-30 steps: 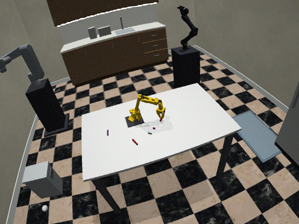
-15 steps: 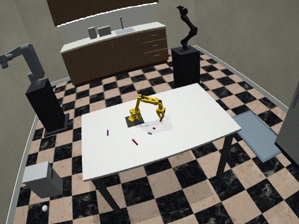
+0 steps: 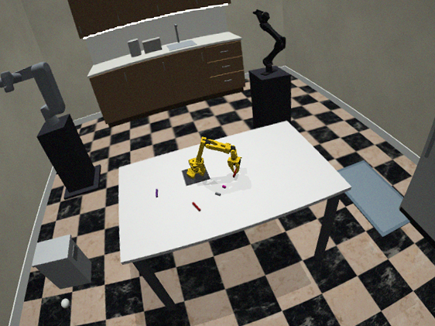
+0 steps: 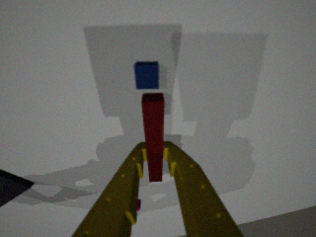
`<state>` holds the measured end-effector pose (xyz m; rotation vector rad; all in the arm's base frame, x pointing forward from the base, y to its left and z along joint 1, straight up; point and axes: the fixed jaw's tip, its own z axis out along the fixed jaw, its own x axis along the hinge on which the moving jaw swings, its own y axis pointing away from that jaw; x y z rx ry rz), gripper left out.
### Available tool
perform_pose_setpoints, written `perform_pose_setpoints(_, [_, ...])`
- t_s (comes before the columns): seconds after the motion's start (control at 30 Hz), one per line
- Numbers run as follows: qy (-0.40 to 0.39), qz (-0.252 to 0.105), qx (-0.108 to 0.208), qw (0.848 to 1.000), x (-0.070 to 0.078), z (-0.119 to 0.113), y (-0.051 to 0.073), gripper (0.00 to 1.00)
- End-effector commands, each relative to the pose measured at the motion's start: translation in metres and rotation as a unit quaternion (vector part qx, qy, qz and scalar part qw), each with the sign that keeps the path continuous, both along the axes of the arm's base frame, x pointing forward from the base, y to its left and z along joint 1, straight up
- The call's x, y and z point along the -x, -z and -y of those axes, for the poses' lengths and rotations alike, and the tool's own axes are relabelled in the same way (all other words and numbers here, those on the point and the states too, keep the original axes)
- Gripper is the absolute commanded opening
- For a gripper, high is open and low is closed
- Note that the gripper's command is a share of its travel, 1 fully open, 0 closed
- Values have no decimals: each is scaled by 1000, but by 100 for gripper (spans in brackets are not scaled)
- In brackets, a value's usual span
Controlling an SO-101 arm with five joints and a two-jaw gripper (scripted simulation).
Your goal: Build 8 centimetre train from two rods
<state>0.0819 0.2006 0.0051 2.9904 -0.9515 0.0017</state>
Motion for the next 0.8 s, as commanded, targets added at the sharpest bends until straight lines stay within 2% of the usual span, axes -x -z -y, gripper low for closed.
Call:
perform_pose_setpoints(0.0, [1, -3, 6, 1000, 3, 1, 4, 0])
perform_pose_setpoints(0.77, [1, -5, 10, 1000, 4, 3, 7, 0])
